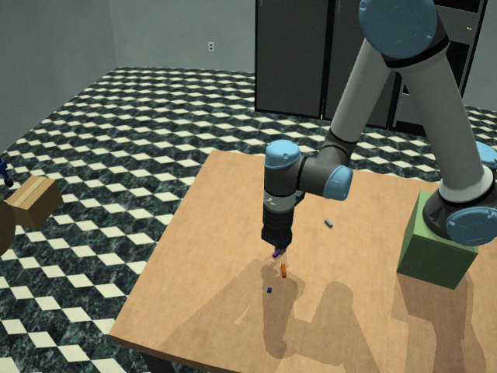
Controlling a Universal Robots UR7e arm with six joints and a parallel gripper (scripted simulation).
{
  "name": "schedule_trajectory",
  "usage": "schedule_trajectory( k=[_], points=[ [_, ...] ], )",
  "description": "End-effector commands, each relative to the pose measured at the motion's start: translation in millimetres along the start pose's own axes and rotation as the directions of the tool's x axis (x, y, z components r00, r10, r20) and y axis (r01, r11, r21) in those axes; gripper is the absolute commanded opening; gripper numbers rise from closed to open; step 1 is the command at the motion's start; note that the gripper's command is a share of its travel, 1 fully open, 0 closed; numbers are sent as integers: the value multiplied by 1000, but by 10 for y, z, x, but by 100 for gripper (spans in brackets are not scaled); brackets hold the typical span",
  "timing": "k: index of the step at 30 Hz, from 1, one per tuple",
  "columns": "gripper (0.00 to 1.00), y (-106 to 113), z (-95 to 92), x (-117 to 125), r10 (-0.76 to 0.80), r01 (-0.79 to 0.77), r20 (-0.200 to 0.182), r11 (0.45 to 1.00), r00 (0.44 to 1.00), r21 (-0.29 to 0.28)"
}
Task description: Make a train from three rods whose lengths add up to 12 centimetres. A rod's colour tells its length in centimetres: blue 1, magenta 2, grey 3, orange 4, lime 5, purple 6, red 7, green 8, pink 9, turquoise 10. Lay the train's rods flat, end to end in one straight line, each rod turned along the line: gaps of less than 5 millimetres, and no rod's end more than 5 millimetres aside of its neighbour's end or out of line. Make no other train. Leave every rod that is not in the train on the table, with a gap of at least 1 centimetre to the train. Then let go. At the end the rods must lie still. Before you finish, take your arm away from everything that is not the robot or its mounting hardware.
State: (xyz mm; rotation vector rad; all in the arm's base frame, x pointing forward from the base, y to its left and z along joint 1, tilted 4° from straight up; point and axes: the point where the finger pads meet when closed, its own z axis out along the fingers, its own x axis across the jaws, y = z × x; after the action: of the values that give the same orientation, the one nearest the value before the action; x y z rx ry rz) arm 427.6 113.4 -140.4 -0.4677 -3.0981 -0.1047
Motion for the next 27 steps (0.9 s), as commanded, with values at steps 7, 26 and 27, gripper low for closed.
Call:
schedule_trajectory(
  k=[7,26,27],
  points=[
    [24,2,-4,-5,0,0,1,1000,1000,0],
    [24,1,-345,-4,0,0,1,1000,1000,0],
    [24,1,-392,-4,0,0,1,1000,1000,0]
  ],
)
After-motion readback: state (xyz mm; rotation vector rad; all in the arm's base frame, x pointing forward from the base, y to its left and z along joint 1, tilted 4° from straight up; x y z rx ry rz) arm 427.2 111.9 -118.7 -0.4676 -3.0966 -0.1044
